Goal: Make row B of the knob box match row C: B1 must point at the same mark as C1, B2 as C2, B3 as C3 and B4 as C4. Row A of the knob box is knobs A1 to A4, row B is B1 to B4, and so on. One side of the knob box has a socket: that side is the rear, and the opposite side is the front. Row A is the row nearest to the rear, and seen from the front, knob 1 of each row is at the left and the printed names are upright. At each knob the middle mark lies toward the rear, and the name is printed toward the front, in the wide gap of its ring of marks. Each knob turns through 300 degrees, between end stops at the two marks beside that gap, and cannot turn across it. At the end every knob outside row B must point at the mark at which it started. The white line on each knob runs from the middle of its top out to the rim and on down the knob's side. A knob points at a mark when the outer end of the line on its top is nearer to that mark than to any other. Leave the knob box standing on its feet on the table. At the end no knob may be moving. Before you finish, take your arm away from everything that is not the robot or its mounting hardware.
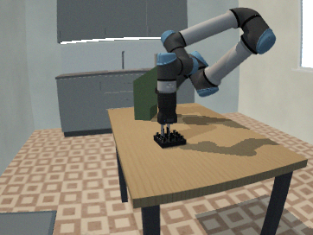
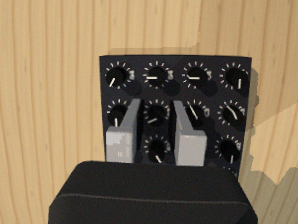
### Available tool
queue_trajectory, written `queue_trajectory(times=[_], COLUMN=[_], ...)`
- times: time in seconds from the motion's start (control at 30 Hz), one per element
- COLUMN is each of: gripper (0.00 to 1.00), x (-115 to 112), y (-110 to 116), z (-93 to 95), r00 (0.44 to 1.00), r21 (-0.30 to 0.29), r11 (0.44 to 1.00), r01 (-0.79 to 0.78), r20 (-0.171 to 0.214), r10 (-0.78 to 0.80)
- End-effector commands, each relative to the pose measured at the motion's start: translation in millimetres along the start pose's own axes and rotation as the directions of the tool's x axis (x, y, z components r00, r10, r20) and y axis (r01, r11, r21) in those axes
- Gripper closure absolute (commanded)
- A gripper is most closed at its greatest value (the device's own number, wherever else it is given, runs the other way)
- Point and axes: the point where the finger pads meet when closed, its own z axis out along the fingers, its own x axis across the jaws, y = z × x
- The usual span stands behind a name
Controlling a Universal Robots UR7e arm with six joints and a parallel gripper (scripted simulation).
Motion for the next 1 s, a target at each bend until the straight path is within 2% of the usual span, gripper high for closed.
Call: queue_trajectory(times=[0.0, 0.4, 0.67, 0.97], gripper=[0.54, 0.54, 0.54, 0.54], x=[0, 0, 0, 0], y=[0, 0, 0, 0], z=[-0.4, -0.6, -8.1, -32.4], r00=[1.0, 1.0, 1.0, 1.0], r21=[-0.001, -0.001, -0.001, -0.001], r11=[1.0, 1.0, 1.0, 1.0], r01=[0.0, 0.0, 0.0, 0.0], r20=[0.001, 0.001, 0.001, 0.001], r10=[0.0, 0.0, 0.0, 0.0])
